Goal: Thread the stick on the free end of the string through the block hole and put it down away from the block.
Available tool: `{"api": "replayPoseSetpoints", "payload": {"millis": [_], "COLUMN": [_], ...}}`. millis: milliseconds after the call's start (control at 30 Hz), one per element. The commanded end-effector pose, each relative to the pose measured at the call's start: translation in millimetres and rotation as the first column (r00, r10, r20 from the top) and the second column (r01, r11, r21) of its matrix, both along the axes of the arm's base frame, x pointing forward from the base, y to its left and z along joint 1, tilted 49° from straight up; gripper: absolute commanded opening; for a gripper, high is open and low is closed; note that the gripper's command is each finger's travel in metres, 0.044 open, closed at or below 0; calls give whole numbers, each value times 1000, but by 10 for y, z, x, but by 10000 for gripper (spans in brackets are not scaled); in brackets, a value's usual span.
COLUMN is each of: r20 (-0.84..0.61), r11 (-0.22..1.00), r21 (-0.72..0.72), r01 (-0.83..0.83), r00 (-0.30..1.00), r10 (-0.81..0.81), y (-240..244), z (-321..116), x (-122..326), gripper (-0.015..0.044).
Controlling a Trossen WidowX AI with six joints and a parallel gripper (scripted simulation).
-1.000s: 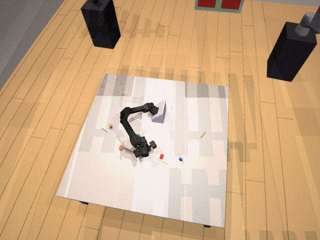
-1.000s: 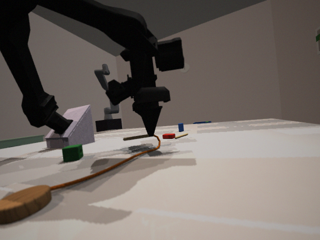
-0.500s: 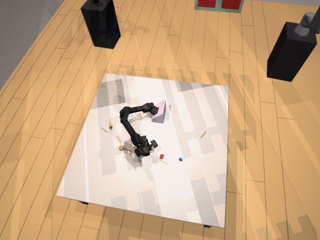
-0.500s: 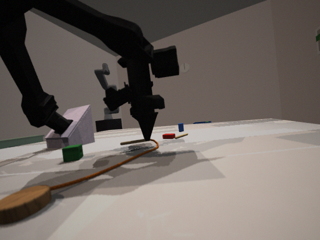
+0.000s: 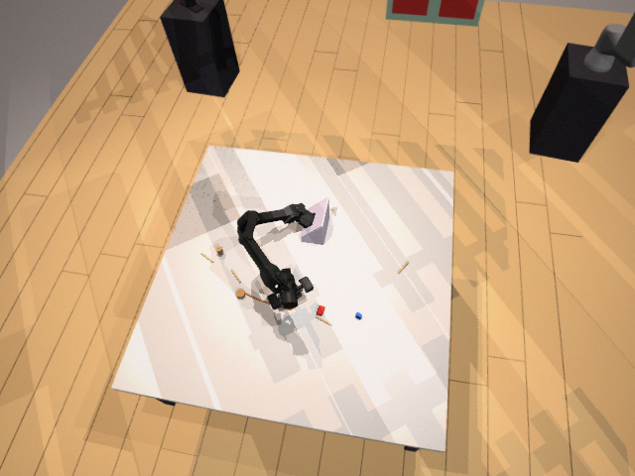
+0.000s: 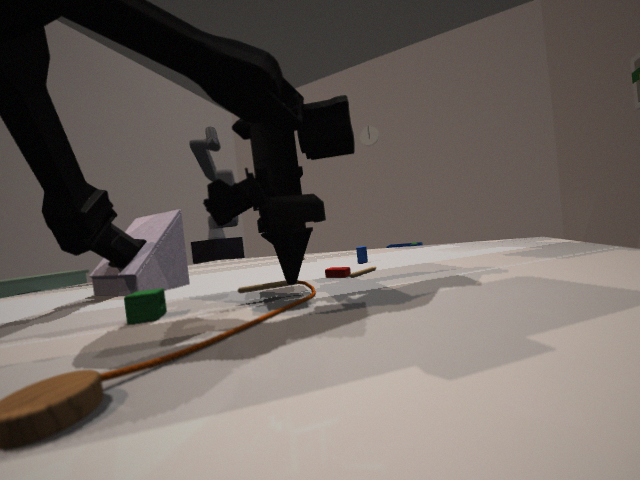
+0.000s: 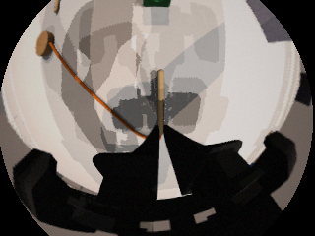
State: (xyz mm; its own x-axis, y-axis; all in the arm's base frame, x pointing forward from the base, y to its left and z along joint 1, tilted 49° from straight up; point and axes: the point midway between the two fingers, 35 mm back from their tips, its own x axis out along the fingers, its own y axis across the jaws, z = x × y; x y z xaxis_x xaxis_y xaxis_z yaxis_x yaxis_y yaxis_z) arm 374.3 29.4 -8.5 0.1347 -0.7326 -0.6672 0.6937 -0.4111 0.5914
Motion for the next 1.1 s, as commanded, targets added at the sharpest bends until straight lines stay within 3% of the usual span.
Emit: {"api": "replayPoseSetpoints", "payload": {"millis": [0,1067], "r20": [-8,-10], "r11": [1000,1000], "r21": [-4,-5], "r01": [-2,-3], "r00": [1000,1000], "r10": [2,3], "y": [-30,-257], "z": [7,226], "x": [-31,-309], "gripper": [0,0]}}
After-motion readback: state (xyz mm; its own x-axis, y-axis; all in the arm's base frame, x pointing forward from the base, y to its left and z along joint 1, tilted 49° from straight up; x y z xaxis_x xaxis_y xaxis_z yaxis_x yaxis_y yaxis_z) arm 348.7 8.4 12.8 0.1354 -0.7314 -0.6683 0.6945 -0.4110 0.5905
